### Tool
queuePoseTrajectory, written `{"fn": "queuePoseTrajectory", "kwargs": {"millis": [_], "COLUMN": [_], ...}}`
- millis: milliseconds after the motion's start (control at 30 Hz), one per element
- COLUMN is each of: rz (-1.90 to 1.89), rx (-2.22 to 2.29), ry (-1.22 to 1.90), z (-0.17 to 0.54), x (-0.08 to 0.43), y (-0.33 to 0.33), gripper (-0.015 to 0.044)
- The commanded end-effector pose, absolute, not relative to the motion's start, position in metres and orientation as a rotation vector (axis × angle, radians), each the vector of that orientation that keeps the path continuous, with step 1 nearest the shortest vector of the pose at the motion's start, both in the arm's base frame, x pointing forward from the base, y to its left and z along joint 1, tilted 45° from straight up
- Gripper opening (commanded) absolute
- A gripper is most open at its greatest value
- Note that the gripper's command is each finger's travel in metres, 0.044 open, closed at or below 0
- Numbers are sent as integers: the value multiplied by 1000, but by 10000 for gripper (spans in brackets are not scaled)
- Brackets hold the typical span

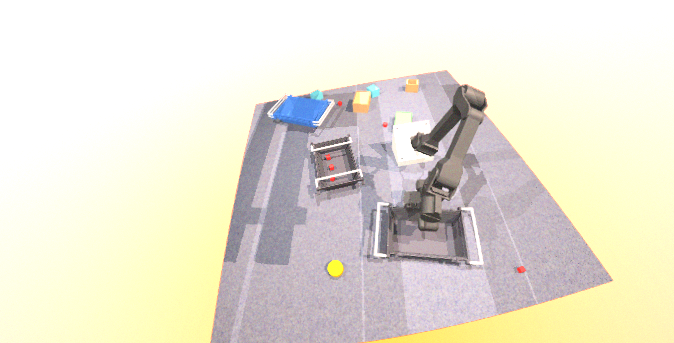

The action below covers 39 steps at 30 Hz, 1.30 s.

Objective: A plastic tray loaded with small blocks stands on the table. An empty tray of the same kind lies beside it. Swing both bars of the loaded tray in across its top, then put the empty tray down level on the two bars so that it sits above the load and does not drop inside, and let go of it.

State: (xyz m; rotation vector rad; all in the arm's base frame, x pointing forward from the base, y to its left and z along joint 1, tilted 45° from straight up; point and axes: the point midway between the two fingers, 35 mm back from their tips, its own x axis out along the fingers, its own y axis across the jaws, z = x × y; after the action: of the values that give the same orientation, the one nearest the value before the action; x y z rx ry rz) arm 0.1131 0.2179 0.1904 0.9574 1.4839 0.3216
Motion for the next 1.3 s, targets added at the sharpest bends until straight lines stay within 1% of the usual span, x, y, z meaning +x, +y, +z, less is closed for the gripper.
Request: {"fn": "queuePoseTrajectory", "kwargs": {"millis": [0,433,1267], "rz": [313,313,313], "rx": [958,958,958], "ry": [1486,1486,1486], "z": [188,188,188], "x": [113,113,113], "y": [219,219,219], "gripper": [411,220,53]}}
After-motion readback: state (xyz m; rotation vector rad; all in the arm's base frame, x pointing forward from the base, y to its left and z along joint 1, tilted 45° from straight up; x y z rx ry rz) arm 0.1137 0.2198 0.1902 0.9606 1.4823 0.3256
